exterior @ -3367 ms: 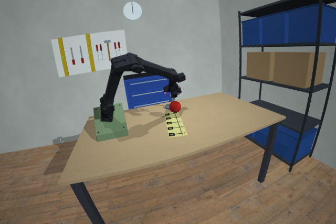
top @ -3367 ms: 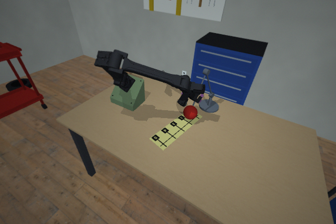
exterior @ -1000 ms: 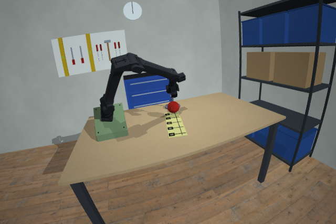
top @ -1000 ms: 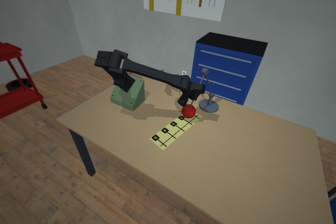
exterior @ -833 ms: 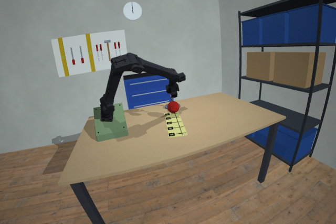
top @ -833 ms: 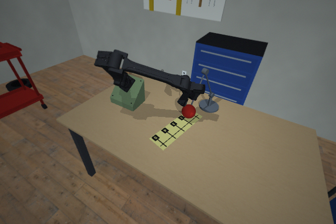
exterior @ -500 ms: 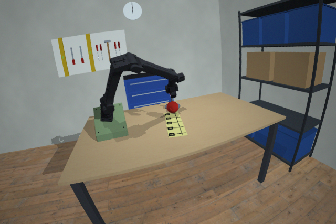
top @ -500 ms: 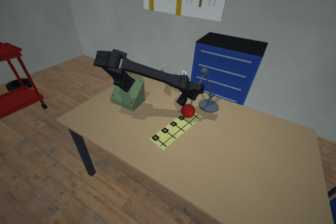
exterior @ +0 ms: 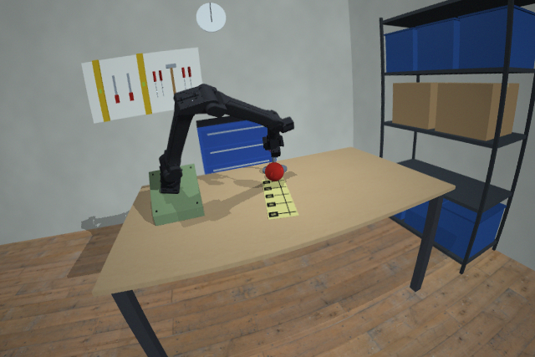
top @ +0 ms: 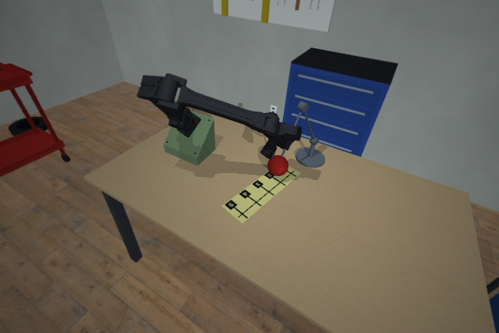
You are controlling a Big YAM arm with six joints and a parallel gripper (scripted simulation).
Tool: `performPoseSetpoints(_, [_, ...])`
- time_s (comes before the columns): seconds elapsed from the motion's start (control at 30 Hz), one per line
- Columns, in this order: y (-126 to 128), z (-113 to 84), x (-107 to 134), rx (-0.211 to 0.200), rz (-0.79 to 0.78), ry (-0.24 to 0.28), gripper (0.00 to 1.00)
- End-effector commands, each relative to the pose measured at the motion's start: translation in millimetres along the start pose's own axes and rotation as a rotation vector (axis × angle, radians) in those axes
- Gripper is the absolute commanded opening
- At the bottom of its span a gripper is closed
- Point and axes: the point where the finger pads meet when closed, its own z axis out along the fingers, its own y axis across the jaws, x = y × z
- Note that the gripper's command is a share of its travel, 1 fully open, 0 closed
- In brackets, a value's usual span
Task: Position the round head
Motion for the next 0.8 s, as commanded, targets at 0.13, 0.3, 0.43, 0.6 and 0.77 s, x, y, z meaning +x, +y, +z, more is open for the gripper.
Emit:
performPoseSetpoints(0.13, [12.9,-24.2,-24.3,-0.015,-0.011,-0.004,0.0])
performPoseSetpoints(0.3, [12.9,-24.1,-25.0,-0.014,-0.011,-0.003,0.0])
performPoseSetpoints(0.43, [12.9,-24.0,-26.0,-0.013,-0.011,-0.001,0.0])
performPoseSetpoints(0.6, [12.9,-23.9,-27.1,-0.012,-0.011,0.001,0.0])
performPoseSetpoints(0.77, [13.0,-23.9,-27.9,-0.011,-0.011,0.002,0.0])
